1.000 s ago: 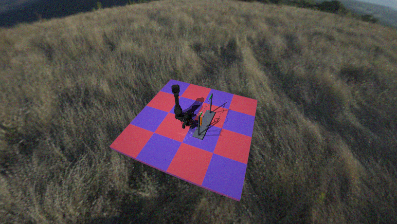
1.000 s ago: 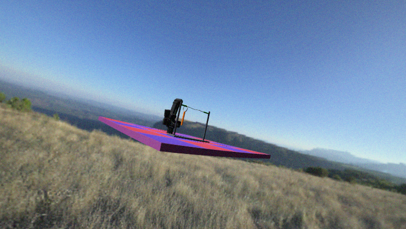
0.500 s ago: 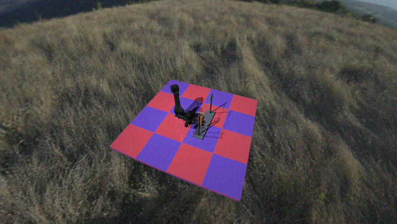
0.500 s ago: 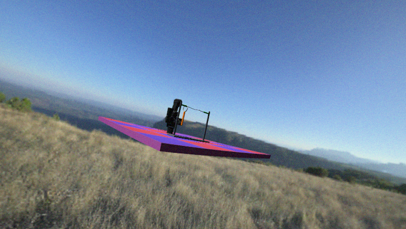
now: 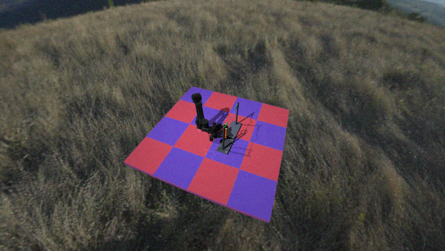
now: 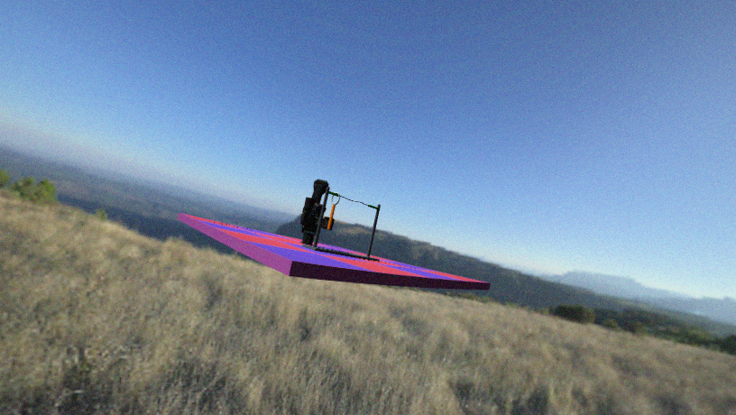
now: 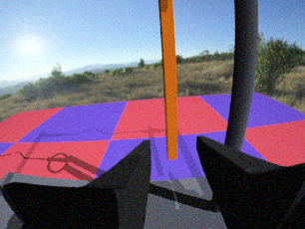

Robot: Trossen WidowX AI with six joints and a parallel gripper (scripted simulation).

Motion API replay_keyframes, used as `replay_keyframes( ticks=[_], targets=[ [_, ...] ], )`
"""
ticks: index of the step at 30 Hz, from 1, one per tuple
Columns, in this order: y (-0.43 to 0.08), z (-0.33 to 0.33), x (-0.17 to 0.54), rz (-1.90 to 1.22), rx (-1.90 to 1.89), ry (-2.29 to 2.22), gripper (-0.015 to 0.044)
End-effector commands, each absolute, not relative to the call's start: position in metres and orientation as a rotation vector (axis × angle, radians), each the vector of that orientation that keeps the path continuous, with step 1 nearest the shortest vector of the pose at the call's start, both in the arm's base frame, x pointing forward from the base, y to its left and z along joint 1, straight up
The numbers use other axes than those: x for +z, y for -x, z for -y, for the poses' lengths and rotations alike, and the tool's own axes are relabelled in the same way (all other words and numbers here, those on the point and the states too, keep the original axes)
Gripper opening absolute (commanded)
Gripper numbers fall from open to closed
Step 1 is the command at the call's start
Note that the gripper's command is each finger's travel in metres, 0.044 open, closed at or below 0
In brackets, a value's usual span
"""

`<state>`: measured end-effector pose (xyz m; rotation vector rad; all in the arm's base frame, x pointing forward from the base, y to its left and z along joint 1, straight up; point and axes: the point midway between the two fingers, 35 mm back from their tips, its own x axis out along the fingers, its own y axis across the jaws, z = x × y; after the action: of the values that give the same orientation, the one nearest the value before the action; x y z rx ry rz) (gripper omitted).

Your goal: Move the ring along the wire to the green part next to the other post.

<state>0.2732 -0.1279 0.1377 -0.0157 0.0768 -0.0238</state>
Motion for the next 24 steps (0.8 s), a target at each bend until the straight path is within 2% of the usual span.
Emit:
replay_keyframes(
  ticks=[1, 24],
  targets=[
    [-0.280, 0.130, 0.137, -0.078, -0.029, 0.009, 0.0160],
    [-0.315, 0.130, 0.134, -0.075, -0.029, 0.009, 0.0160]
  ],
)
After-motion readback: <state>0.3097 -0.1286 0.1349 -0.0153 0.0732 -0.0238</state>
